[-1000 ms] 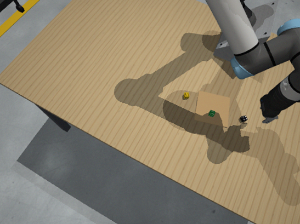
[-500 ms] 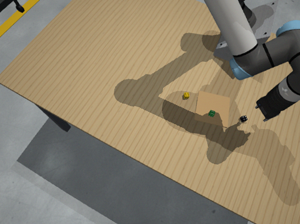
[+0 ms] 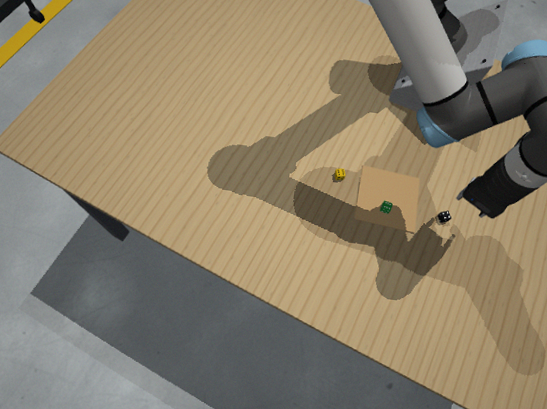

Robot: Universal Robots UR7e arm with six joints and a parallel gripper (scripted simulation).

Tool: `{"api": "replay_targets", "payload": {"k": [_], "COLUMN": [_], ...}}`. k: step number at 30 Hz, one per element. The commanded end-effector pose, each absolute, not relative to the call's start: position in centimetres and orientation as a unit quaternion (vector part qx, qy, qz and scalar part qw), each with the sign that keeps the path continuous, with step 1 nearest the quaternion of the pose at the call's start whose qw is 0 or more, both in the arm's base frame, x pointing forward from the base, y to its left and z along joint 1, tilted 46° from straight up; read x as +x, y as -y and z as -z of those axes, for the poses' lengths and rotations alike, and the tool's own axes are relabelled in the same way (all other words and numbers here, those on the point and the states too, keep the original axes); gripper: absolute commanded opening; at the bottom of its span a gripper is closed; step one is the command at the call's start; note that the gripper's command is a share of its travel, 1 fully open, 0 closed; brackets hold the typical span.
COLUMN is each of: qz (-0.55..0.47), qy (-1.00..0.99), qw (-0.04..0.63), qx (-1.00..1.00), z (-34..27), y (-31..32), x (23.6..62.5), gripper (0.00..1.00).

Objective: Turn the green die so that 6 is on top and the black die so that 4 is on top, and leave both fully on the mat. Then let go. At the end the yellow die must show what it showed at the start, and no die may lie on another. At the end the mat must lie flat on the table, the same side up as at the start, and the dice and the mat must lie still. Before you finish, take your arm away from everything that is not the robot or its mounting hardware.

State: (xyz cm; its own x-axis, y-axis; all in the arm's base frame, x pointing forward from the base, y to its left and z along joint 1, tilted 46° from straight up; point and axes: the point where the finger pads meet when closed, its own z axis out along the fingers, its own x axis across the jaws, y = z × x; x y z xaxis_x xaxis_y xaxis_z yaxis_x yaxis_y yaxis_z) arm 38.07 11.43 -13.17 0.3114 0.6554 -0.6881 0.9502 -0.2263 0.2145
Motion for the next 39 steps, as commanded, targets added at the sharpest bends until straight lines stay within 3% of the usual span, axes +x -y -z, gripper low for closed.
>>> {"api": "replay_targets", "payload": {"k": [1, 39], "qz": [0.253, 0.329], "qy": [-0.581, -0.764], "qw": [0.299, 0.212], "qx": [0.713, 0.513], "z": [13.0, 12.1], "y": [-11.1, -9.5], "x": [38.1, 38.6], "gripper": [1.0, 1.0]}}
